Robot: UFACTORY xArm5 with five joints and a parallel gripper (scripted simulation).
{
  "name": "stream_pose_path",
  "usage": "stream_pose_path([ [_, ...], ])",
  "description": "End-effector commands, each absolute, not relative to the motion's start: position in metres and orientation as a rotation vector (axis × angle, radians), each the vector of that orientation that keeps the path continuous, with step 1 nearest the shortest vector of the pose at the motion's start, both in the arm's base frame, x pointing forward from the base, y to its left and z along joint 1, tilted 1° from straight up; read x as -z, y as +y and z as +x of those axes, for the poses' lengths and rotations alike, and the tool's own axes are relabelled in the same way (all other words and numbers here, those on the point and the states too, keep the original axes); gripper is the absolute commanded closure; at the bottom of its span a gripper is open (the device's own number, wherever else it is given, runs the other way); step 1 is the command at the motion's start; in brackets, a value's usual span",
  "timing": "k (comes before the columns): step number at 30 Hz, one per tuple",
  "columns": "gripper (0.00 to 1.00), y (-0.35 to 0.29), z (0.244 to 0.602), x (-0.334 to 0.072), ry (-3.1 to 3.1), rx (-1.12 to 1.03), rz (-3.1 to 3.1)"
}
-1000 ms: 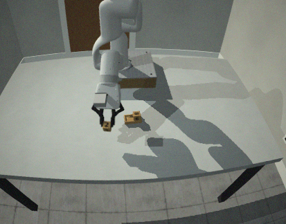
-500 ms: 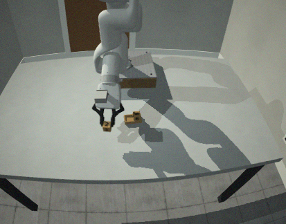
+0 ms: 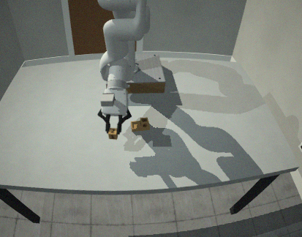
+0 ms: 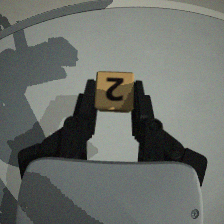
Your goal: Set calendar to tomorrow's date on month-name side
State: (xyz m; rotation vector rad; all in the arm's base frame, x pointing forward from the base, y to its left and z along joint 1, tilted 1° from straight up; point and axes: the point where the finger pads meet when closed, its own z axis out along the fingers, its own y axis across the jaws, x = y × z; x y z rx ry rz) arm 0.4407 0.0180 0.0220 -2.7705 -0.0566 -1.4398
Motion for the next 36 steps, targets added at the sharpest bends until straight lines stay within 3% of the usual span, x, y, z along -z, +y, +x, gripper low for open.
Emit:
stream_pose_path([
  [1,0.71,0.018,0.441,-0.023,-0.057,1.444,-2.768],
  [36,0.71,0.016,0.441,0.008,-0.050,1.430,-2.779],
])
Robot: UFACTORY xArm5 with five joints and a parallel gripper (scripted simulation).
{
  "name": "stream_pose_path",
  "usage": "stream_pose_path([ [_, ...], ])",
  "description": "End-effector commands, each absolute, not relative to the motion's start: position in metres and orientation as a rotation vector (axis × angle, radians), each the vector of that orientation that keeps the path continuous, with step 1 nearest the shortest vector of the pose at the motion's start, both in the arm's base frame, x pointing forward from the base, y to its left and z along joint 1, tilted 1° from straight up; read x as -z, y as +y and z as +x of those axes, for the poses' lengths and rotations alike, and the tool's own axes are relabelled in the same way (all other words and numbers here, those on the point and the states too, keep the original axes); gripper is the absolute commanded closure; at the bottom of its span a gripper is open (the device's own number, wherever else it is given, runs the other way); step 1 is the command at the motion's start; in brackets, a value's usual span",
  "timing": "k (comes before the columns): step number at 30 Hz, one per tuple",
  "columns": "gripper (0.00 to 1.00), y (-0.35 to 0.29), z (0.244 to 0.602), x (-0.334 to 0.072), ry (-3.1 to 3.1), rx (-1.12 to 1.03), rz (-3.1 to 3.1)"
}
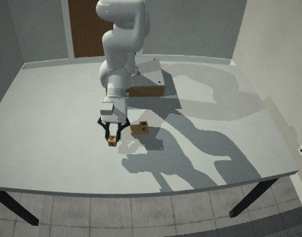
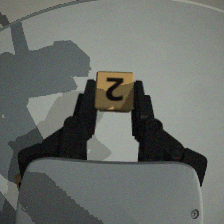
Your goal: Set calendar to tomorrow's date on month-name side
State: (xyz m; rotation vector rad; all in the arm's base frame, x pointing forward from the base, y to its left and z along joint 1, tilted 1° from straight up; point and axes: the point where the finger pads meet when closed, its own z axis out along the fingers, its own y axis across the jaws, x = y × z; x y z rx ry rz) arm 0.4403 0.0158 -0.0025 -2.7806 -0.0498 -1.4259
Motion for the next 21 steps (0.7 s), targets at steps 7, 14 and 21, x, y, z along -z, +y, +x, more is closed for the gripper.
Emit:
stream_pose_path([
  [7,0.71,0.016,0.441,0.017,-0.050,1.429,-2.779],
  [14,0.71,0.016,0.441,0.028,-0.050,1.429,-2.779],
  [21,0.71,0.016,0.441,0.034,-0.051,1.429,-2.778],
])
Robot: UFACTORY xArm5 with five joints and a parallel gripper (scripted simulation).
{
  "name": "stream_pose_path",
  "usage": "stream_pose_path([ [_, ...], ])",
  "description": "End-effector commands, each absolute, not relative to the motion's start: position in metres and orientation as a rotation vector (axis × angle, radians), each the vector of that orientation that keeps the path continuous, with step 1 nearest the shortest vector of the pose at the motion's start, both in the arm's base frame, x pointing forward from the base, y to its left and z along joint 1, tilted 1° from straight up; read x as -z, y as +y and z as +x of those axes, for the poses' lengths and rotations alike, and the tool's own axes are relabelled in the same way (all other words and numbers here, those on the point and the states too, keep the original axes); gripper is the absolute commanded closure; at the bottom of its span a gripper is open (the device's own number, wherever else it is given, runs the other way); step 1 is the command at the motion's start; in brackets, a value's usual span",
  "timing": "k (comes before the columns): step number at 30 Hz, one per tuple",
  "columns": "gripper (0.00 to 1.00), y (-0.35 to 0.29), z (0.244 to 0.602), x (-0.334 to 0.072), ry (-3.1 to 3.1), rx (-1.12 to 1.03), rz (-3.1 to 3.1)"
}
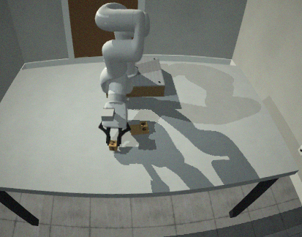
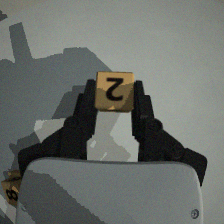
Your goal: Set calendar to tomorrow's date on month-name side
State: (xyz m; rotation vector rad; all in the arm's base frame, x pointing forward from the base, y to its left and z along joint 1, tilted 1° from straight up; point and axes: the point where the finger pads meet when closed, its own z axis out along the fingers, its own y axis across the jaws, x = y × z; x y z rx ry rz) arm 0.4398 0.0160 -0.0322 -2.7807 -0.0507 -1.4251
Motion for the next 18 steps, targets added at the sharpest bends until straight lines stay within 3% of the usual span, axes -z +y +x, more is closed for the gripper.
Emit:
stream_pose_path([
  [1,0.71,0.0162,0.4406,0.0351,-0.051,1.429,-2.778],
  [18,0.71,0.0166,0.4405,0.0414,-0.052,1.429,-2.778],
])
